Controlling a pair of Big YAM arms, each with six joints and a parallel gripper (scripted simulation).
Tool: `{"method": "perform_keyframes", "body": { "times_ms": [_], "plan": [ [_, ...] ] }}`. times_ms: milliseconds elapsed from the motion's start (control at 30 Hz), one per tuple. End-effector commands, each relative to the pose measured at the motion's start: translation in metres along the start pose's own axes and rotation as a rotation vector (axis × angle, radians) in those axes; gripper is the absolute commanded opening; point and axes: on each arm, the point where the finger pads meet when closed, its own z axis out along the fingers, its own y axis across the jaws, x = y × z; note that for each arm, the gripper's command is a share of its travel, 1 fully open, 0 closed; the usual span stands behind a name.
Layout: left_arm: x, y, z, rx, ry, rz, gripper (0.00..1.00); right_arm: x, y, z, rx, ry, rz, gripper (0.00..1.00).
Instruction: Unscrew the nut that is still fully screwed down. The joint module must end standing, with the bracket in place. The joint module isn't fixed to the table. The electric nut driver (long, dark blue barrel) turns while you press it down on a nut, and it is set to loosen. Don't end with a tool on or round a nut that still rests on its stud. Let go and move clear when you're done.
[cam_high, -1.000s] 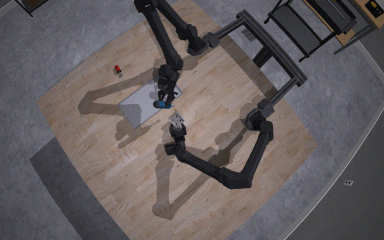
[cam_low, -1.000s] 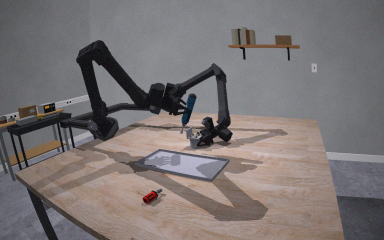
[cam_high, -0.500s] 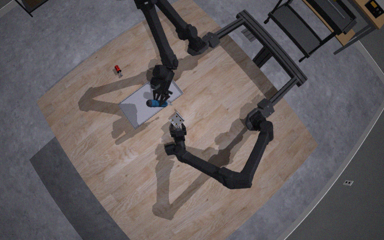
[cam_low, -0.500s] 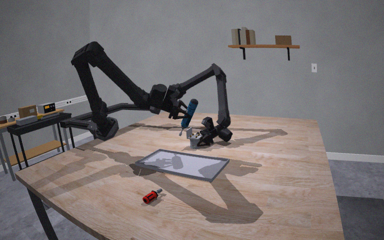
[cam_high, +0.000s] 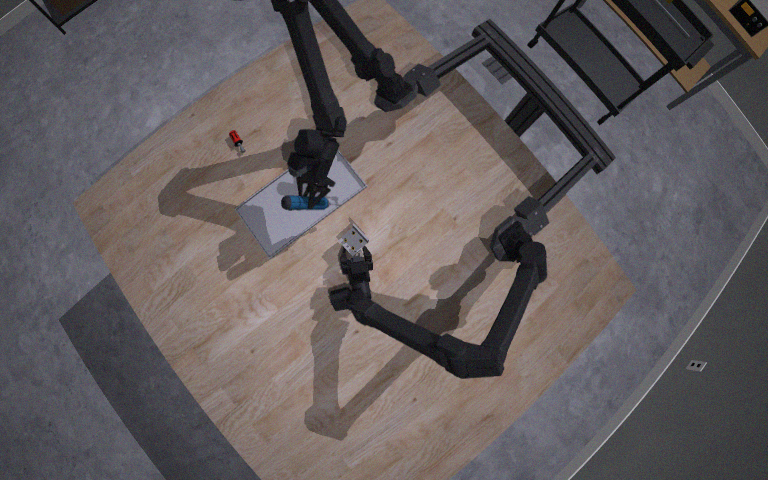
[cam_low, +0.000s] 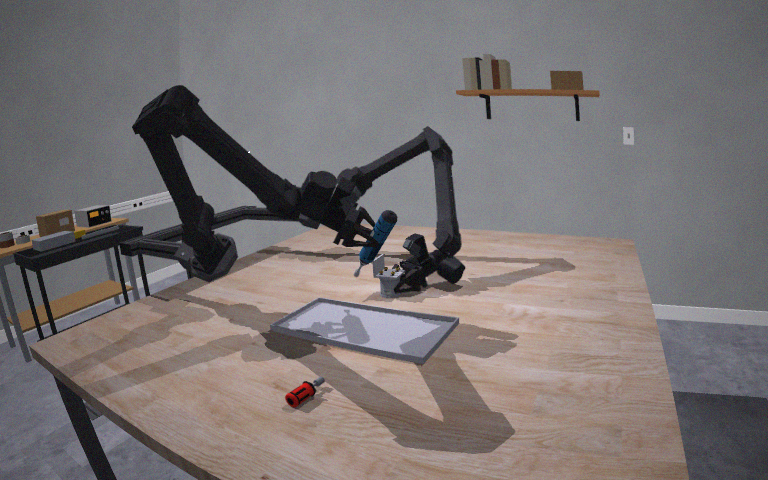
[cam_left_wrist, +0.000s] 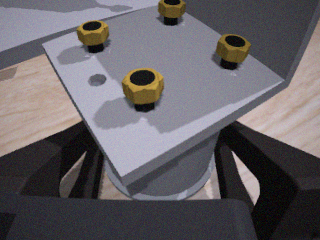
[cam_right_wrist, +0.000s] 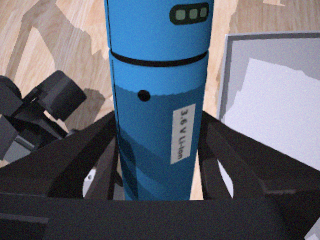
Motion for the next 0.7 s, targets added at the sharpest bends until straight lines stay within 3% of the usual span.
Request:
{"method": "perform_keyframes", "body": {
  "times_ms": [0, 100, 433, 500, 600, 667],
  "plan": [
    [-0.014, 0.003, 0.008, 0.015, 0.007, 0.032, 0.59, -0.044, 0.014, 0.005, -0.026, -0.073, 0.052, 0.42],
    [-0.014, 0.003, 0.008, 0.015, 0.007, 0.032, 0.59, -0.043, -0.010, 0.010, 0.020, -0.056, 0.088, 0.42],
    [-0.014, 0.003, 0.008, 0.015, 0.007, 0.032, 0.59, -0.045, -0.044, 0.011, 0.083, -0.001, 0.192, 0.42],
    [-0.014, 0.003, 0.008, 0.015, 0.007, 0.032, 0.59, -0.048, -0.028, 0.007, 0.052, -0.007, 0.176, 0.42],
    [-0.014, 0.003, 0.008, 0.015, 0.007, 0.032, 0.59, -0.048, -0.027, 0.007, 0.051, -0.007, 0.176, 0.42],
    [-0.014, 0.003, 0.008, 0.015, 0.007, 0.032, 0.59, -0.045, -0.052, 0.010, 0.097, 0.008, 0.213, 0.42]
  ]
}}
